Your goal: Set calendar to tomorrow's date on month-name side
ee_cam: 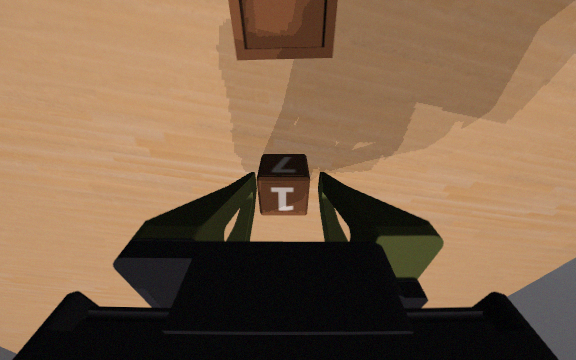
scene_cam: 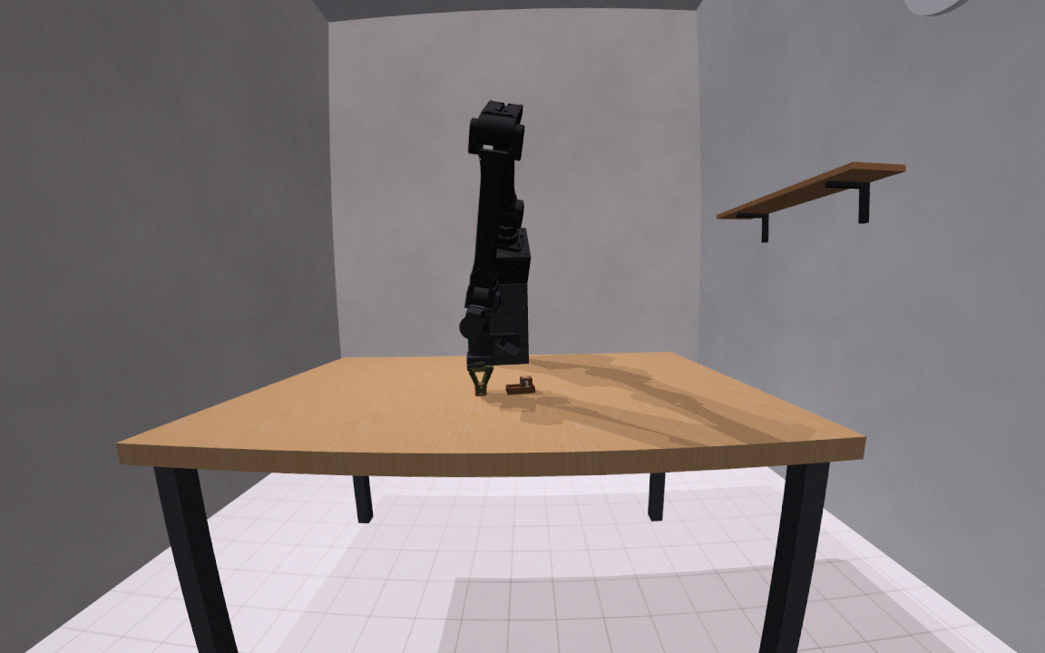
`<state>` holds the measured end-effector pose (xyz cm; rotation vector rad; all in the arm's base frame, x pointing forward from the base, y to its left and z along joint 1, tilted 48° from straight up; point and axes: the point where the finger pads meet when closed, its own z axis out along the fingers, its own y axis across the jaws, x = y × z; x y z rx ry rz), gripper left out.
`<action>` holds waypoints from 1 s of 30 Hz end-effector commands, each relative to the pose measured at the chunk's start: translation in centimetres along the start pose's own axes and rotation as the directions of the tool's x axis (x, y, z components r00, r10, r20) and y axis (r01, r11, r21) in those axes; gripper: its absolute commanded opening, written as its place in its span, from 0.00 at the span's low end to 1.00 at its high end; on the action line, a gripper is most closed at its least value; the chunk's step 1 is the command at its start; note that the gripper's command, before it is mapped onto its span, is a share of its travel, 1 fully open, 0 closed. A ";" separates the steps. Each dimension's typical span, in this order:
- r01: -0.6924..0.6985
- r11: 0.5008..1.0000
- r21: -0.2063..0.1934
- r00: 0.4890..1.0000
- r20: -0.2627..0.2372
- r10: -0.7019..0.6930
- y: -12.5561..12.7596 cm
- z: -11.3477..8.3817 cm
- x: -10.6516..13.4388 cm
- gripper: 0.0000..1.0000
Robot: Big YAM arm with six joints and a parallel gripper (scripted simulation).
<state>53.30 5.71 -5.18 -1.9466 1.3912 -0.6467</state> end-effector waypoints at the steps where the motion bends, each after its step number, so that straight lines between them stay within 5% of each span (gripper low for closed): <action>1: -0.014 1.000 -0.013 1.000 0.002 0.014 0.9 0.0 -0.2 0.45; 30: -0.011 1.000 -0.003 1.000 0.001 0.011 0.4 -0.3 -0.2 0.45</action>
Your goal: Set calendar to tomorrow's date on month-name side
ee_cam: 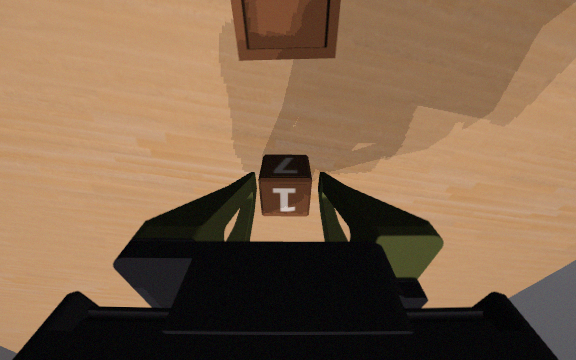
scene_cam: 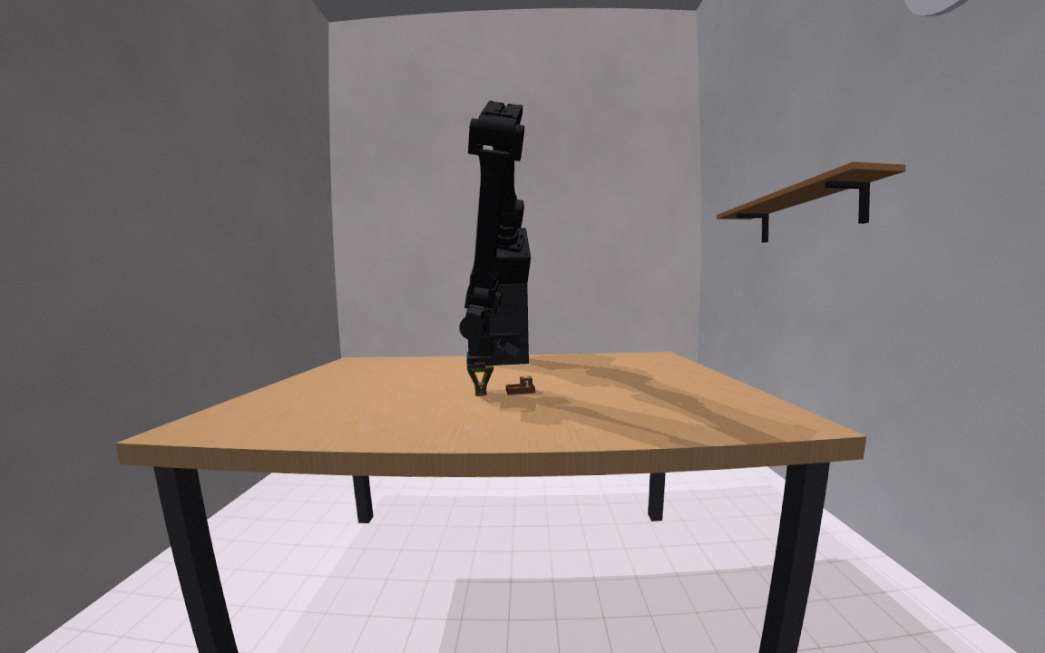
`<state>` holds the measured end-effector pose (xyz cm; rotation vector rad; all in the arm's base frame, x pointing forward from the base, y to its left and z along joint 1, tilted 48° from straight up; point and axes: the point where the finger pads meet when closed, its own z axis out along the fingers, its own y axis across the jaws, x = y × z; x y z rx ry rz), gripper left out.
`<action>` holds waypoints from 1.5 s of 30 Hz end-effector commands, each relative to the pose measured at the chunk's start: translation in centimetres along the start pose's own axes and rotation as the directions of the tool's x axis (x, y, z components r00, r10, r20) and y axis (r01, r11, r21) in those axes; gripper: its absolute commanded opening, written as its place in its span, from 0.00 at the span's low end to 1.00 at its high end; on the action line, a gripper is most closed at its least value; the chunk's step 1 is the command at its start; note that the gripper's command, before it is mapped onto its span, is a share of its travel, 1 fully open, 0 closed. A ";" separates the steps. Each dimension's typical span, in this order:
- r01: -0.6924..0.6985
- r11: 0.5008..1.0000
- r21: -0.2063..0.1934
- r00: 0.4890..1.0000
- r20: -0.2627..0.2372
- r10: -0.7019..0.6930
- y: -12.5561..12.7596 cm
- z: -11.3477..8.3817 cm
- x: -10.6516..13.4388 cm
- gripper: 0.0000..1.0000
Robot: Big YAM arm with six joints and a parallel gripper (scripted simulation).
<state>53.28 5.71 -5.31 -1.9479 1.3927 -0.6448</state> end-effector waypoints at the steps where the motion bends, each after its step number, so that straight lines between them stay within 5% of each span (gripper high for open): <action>1: -0.011 1.000 -0.001 1.000 0.000 0.011 0.3 -0.4 -0.2 0.45; 7: -0.011 1.000 -0.001 1.000 0.000 0.011 0.3 -0.4 -0.2 0.45; 8: -0.011 1.000 -0.001 1.000 0.000 0.011 0.3 -0.4 -0.2 0.26; 45: -0.013 1.000 -0.010 1.000 -0.002 0.013 0.6 -1.4 0.1 0.26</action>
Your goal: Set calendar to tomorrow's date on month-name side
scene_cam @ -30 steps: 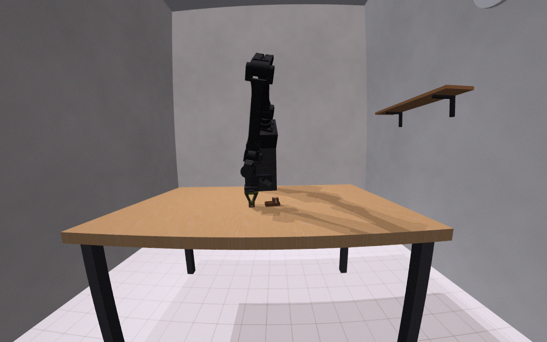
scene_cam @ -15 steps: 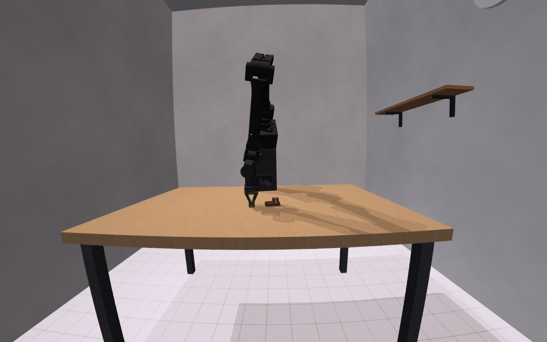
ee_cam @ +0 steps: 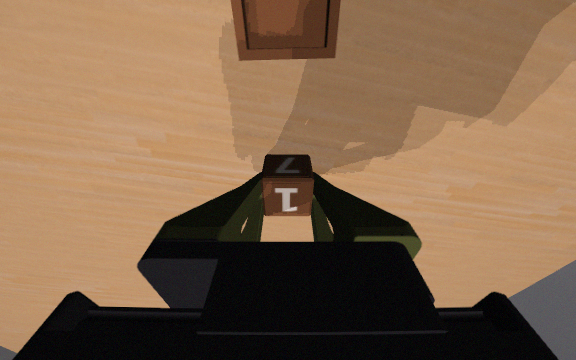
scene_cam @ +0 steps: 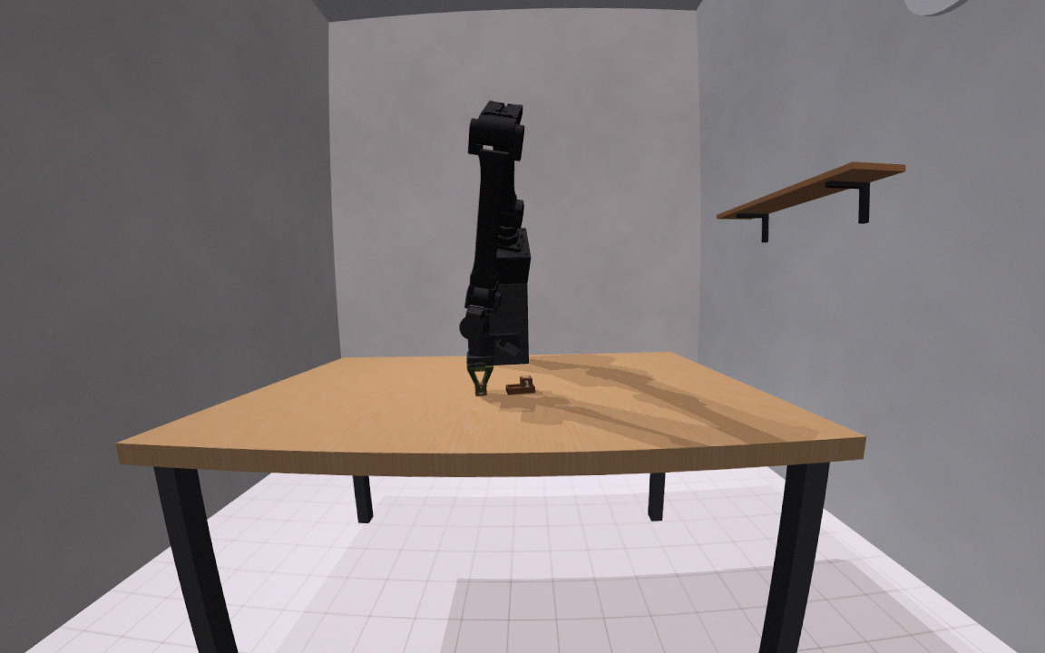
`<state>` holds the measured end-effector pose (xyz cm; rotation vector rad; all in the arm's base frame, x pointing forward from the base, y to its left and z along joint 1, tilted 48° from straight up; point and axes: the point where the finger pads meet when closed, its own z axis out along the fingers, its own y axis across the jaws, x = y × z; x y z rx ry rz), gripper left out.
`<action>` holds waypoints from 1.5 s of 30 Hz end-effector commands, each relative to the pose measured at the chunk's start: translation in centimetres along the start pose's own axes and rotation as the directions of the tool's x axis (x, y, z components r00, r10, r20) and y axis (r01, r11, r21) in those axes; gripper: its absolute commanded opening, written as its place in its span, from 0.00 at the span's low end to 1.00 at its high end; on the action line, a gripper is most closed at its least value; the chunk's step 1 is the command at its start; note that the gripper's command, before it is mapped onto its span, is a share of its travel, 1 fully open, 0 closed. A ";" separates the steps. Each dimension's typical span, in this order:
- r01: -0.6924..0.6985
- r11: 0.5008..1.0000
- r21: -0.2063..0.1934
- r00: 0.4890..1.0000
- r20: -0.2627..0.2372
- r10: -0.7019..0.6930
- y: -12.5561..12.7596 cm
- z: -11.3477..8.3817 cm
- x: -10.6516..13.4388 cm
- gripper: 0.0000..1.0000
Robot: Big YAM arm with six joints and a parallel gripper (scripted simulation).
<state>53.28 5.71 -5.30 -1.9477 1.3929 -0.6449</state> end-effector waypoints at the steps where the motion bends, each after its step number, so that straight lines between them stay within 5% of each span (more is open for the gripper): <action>1: -0.014 1.000 -0.013 1.000 -0.005 0.014 0.8 -1.8 0.3 0.26; 4: -0.009 1.000 -0.013 1.000 -0.004 0.009 0.8 -2.2 0.3 0.26; 18: 0.000 1.000 -0.007 1.000 -0.003 0.000 0.6 -10.5 0.1 0.26; 24: -0.001 0.999 -0.039 1.000 0.011 0.002 1.9 -10.1 -0.5 0.26; 30: 0.009 1.000 0.012 1.000 -0.002 -0.009 -0.4 -10.6 -0.1 0.26; 35: 0.015 1.000 0.011 1.000 0.005 -0.015 -0.1 -11.1 -6.1 0.26; 38: 0.015 1.000 0.011 1.000 0.005 -0.015 -0.1 -11.1 -6.1 0.26; 41: 0.024 1.000 0.016 1.000 0.006 -0.024 0.1 -11.8 -9.4 0.26; 45: 0.008 1.000 -0.004 1.000 -0.010 -0.008 0.8 -11.6 -8.6 0.26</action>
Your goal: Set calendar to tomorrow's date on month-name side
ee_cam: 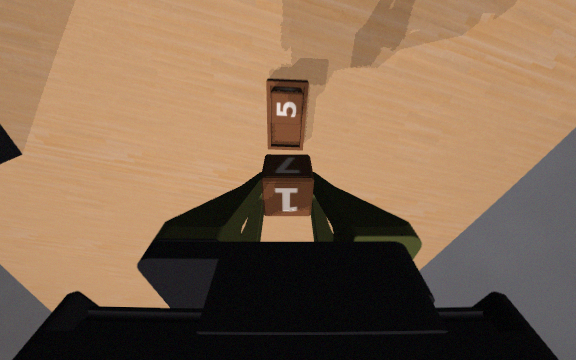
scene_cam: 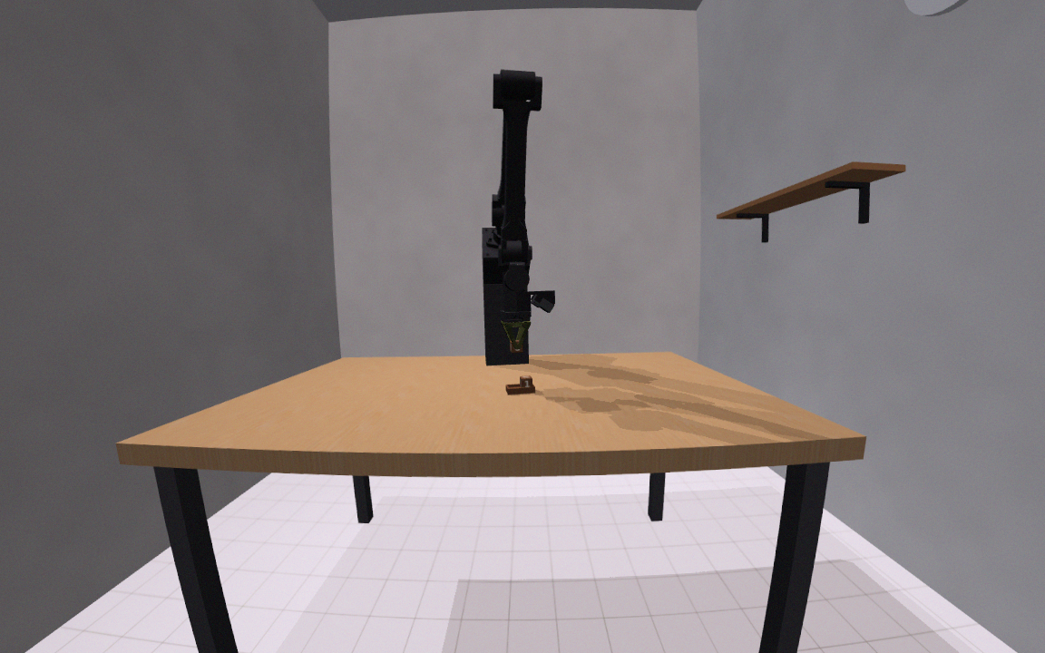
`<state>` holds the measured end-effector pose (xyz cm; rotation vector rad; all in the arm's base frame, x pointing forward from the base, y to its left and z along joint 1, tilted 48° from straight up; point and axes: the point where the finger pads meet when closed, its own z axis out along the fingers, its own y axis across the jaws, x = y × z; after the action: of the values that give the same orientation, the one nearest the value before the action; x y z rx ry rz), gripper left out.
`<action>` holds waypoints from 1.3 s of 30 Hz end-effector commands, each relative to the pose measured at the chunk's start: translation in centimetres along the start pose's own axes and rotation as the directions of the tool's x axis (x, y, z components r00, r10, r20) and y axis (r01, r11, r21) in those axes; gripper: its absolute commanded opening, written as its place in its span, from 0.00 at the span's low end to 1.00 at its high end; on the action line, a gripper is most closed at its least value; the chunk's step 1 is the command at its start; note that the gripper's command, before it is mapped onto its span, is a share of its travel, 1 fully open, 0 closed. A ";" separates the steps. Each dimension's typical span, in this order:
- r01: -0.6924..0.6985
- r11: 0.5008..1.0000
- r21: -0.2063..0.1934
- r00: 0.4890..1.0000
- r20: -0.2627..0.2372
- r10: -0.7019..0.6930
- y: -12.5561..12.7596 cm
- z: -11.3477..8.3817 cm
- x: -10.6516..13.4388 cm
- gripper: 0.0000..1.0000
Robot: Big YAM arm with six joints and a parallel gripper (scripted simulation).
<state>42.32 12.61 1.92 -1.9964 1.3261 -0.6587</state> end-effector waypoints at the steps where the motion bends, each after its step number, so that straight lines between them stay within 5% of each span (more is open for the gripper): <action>1: -0.053 0.999 -0.001 0.998 -0.026 0.053 0.5 -0.3 1.3 0.26; 17: -0.045 0.999 0.004 0.999 -0.015 0.045 0.0 0.8 0.8 0.26; 39: -0.041 0.999 0.003 0.999 -0.011 0.041 0.1 6.5 0.6 0.26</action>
<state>46.92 13.16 -2.37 -1.9736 1.3712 -0.6560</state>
